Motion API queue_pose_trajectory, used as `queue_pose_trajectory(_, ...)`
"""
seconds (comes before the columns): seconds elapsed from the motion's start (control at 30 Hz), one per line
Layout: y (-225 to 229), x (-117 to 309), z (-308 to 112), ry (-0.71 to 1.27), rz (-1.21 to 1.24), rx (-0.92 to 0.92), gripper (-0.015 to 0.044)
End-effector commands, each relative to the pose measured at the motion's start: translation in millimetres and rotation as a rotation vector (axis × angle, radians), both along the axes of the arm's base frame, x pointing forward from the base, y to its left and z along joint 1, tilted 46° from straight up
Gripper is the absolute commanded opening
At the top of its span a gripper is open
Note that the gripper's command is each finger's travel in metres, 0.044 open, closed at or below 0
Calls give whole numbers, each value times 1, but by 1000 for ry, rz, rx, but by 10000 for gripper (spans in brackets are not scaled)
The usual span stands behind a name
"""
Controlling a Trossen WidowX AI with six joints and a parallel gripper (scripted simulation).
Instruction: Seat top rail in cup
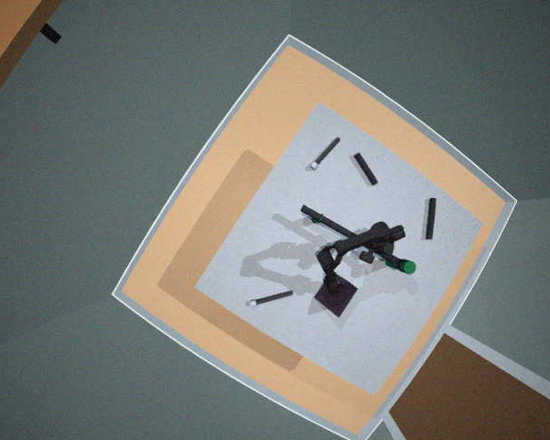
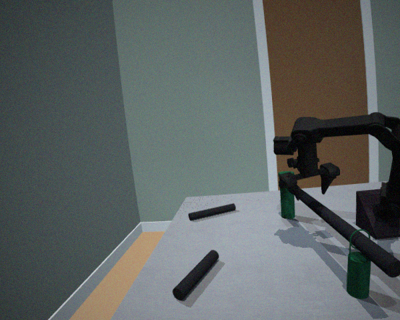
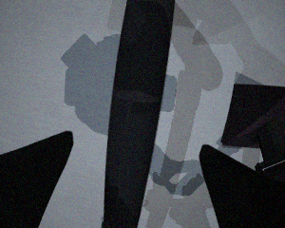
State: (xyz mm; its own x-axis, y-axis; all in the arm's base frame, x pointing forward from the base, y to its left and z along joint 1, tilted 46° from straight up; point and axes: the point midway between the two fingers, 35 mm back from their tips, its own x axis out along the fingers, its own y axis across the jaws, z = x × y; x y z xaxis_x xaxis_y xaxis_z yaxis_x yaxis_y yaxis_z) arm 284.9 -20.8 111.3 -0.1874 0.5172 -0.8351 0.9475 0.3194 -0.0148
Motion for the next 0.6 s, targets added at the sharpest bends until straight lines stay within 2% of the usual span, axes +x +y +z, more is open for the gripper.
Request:
queue_pose_trajectory(0.0,-8,3,11,-19,-26,-11,440)
queue_pose_trajectory(0.13,-21,5,31,-50,-66,-30,440)
queue_pose_trajectory(0.57,-21,5,31,-50,-66,-30,440)
